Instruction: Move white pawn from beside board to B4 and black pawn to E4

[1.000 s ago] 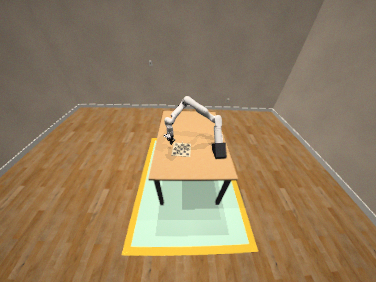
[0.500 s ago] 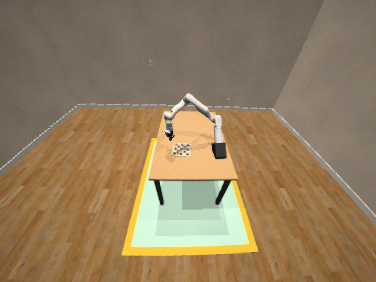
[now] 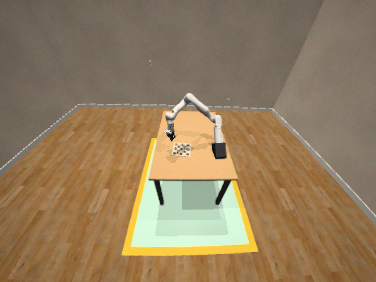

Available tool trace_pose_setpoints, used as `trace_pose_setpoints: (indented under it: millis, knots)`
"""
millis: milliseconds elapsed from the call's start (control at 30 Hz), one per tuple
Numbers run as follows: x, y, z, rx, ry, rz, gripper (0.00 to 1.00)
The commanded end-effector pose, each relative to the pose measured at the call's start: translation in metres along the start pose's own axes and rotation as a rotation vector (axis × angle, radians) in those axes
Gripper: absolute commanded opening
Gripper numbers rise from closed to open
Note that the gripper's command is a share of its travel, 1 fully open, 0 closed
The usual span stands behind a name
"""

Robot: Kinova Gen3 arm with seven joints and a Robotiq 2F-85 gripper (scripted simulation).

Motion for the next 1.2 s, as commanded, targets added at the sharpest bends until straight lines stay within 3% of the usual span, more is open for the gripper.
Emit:
trace_pose_setpoints:
  millis: [0,300,367,567,733,1167]
  knots:
    - [0.005,-0.019,-0.008,0.043,0.003,0.000,0.00]
    - [0.010,-0.109,-0.066,0.247,0.005,0.002,0.00]
    - [0.010,-0.109,-0.066,0.247,0.005,0.002,0.00]
    - [0.009,-0.149,-0.108,0.353,0.001,-0.002,0.00]
    - [0.008,-0.158,-0.121,0.383,-0.001,-0.004,0.00]
    - [0.008,-0.158,-0.121,0.383,-0.001,-0.004,0.00]
Point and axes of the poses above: the point where the finger pads meet when closed, its own x axis back along the fingers, its own y axis across the jaws, z = x × y, the point moved 2 cm from there along x, back along the fingers, and after that the axes turned 14 degrees about -x, right-handed, at the moved point
